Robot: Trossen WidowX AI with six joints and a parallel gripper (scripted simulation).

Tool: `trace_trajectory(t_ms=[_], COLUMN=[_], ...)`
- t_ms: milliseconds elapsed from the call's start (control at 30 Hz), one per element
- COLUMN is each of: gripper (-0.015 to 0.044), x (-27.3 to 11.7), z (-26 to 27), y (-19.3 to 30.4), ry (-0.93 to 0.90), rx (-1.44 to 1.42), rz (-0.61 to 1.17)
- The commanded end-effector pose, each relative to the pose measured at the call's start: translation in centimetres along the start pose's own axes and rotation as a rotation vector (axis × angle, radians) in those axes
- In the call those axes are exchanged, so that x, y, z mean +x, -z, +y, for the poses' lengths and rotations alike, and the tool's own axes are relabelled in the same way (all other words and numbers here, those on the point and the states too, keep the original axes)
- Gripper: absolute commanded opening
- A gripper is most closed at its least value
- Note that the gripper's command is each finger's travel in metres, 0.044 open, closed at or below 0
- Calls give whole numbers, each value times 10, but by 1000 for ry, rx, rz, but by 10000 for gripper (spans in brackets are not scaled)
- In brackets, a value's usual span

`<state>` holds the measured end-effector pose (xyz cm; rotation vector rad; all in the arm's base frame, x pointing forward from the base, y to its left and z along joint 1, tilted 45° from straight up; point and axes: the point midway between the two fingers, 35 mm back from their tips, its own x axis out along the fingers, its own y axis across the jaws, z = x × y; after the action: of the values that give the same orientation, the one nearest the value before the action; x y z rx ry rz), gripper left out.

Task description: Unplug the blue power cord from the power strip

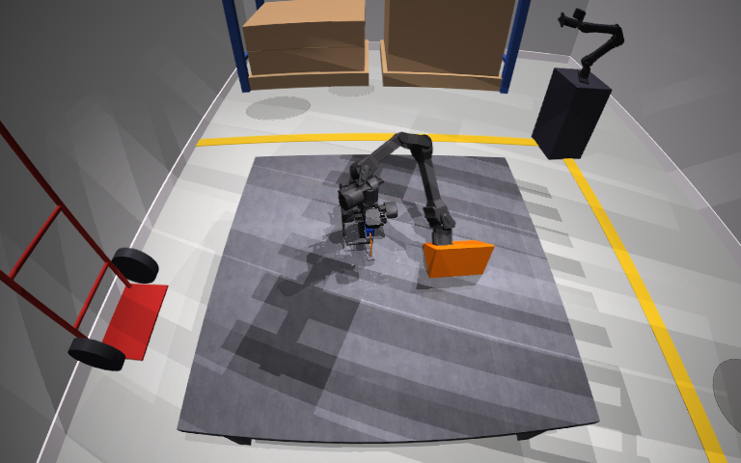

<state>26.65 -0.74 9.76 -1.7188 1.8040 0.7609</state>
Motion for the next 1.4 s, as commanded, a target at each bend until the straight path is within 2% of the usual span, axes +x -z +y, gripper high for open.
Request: trace_trajectory(t_ms=[0, 267, 367, 667, 700, 1367], gripper=[160, 160, 81, 21, 0, 0], x=[7, 10, 8, 8, 8, 6], z=[2, 2, 0, 0, 0, -1], y=[1, 1, 1, 1, 0, -30], ry=[-6, -6, -2, -2, -2, -3], rx=[-7, -7, 1, 1, 1, -3], rz=[7, 7, 1, 1, 1, -2])
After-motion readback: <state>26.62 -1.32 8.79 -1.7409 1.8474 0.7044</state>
